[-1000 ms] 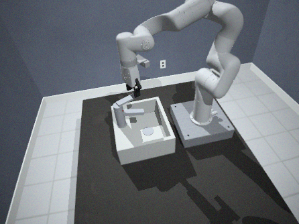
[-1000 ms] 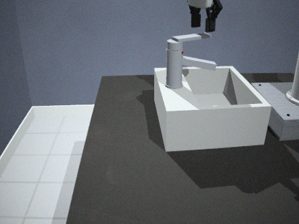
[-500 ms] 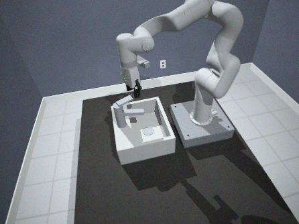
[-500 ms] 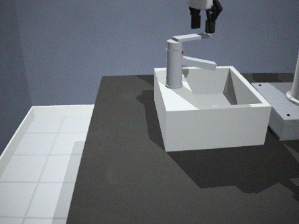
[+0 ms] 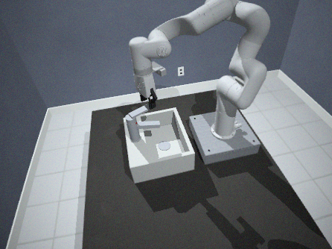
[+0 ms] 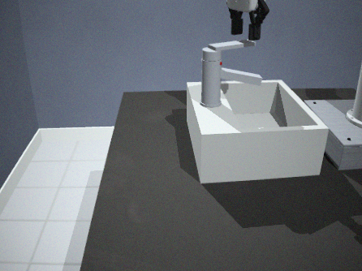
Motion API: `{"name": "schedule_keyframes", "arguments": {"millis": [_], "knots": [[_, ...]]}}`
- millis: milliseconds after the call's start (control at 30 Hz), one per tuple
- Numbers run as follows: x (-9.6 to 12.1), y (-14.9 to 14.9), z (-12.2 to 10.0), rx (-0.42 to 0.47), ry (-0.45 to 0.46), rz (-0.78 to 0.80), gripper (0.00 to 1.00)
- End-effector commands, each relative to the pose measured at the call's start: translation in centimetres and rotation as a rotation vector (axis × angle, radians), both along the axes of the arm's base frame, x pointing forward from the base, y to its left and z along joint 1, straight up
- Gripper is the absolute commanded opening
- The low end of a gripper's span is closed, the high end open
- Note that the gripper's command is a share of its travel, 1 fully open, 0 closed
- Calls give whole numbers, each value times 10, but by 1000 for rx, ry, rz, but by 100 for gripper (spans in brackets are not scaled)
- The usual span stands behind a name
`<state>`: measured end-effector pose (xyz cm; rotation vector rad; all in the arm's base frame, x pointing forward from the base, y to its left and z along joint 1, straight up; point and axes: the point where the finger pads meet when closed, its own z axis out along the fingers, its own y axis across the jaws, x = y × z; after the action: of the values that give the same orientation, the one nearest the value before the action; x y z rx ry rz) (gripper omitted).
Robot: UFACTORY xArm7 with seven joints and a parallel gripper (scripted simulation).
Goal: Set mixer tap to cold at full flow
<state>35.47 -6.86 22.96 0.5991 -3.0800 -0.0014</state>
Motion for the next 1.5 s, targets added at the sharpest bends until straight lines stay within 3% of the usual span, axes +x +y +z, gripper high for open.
{"name": "schedule_keyframes", "arguments": {"millis": [0,1467], "knots": [[2,0,2,0,-4,0,74],[2,0,-5,0,-4,0,74]]}}
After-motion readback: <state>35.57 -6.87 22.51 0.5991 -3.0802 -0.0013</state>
